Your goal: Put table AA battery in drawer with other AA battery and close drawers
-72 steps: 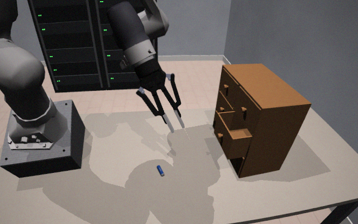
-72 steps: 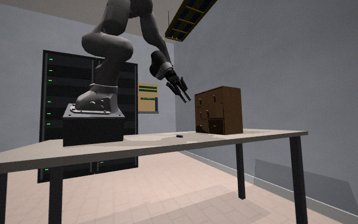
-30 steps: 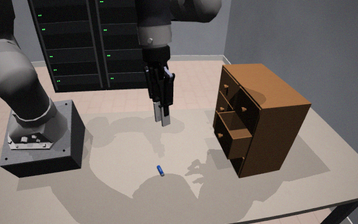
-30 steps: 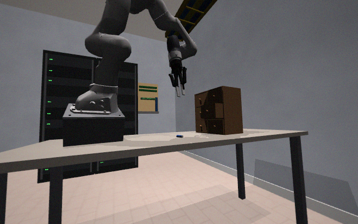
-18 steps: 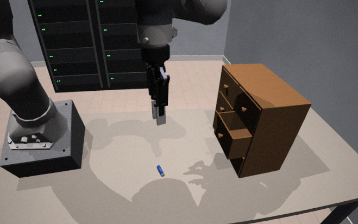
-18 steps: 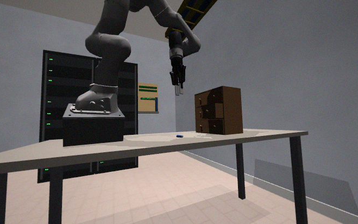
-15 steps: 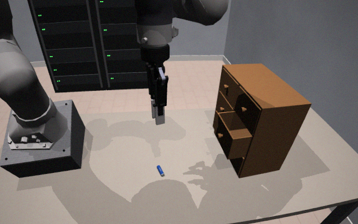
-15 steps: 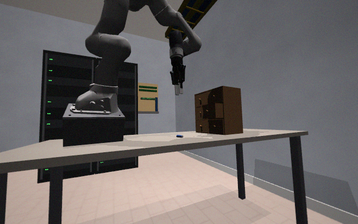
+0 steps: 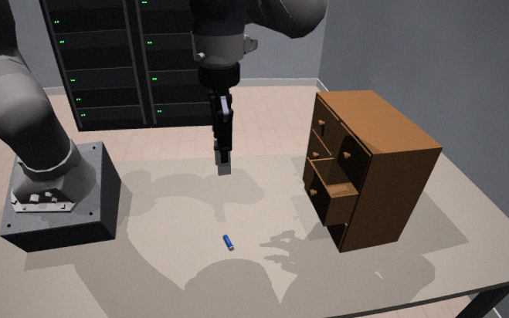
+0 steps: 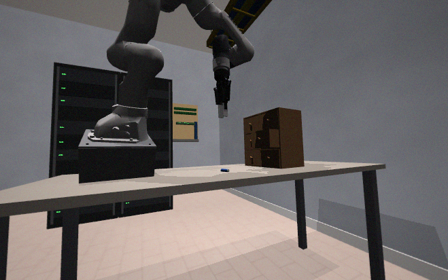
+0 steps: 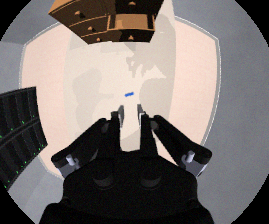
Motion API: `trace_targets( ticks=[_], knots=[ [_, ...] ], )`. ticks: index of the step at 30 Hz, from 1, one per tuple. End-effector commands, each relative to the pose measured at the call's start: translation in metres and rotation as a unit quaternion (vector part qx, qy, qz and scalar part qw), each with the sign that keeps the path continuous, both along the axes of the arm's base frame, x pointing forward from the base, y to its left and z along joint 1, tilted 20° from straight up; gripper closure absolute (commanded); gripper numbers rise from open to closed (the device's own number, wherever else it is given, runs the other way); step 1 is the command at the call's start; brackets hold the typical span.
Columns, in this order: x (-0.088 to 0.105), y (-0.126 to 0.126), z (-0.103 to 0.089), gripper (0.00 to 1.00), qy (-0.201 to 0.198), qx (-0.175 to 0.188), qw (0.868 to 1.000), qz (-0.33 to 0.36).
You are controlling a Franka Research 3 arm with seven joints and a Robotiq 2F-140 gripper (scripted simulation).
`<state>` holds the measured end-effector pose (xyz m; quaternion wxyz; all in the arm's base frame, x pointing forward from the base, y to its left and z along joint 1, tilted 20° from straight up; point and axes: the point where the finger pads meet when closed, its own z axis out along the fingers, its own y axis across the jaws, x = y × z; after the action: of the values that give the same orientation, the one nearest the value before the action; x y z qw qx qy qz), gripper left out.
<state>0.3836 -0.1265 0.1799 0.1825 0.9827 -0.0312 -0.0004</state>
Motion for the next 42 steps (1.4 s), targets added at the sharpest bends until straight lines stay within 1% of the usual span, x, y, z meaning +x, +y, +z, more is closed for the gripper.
trace_targets(
  ticks=[1, 34, 35, 42],
  knots=[
    [-0.0025, 0.0007, 0.0005, 0.8, -0.007, 0.004, 1.0, -0.023],
    [-0.0029, 0.0009, 0.0008, 0.8, -0.009, 0.006, 1.0, -0.027],
    [-0.0013, 0.0005, 0.0006, 0.0, -0.009, 0.005, 1.0, -0.023],
    [-0.0013, 0.0005, 0.0006, 0.0, -0.009, 0.005, 1.0, -0.023]
  ],
)
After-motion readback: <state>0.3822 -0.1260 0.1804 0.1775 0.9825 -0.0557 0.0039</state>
